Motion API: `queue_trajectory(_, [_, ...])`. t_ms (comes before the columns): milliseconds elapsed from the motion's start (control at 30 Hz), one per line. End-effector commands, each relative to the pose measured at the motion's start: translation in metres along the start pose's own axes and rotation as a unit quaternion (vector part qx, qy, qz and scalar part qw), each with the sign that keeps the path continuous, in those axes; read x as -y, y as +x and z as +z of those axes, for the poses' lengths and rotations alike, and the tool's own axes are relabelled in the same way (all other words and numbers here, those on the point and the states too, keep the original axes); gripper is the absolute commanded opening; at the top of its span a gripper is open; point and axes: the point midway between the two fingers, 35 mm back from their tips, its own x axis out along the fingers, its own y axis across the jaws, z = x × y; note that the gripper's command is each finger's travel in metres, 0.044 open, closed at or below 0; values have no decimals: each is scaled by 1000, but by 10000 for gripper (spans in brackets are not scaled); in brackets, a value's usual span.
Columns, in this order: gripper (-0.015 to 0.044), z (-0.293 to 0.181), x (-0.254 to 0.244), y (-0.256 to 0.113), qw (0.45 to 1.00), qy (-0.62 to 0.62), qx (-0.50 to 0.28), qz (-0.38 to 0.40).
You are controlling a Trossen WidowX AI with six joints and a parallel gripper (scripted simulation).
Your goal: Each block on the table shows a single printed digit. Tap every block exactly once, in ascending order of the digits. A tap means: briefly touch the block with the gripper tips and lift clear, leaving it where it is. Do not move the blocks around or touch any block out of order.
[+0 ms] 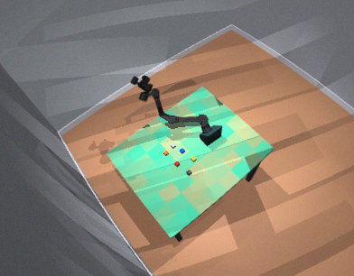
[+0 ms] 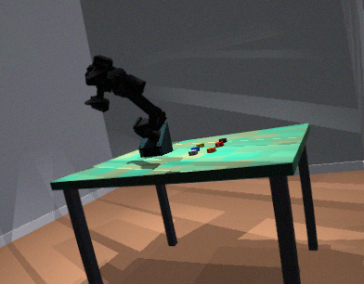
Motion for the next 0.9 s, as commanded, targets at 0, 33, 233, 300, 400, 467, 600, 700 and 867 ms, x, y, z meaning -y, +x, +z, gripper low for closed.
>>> queue_trajectory(0, [400, 6, 1, 1, 1000, 8, 7, 2])
queue_trajectory(33, [400, 22, 3, 4, 999, 33, 28, 7])
queue_trajectory(233, [400, 139, 12, 2, 966, 181, 168, 75])
queue_trajectory(300, [400, 175, 13, -7, 947, 221, 209, 107])
queue_trajectory(400, [400, 234, 12, -31, 904, 278, 274, 174])
queue_trajectory(467, [400, 272, 9, -55, 868, 310, 313, 228])
queue_trajectory(600, [400, 336, -2, -118, 785, 351, 370, 351])
queue_trajectory(700, [400, 369, -14, -175, 718, 360, 391, 450])
queue_trajectory(867, [400, 393, -39, -280, 602, 336, 383, 615])
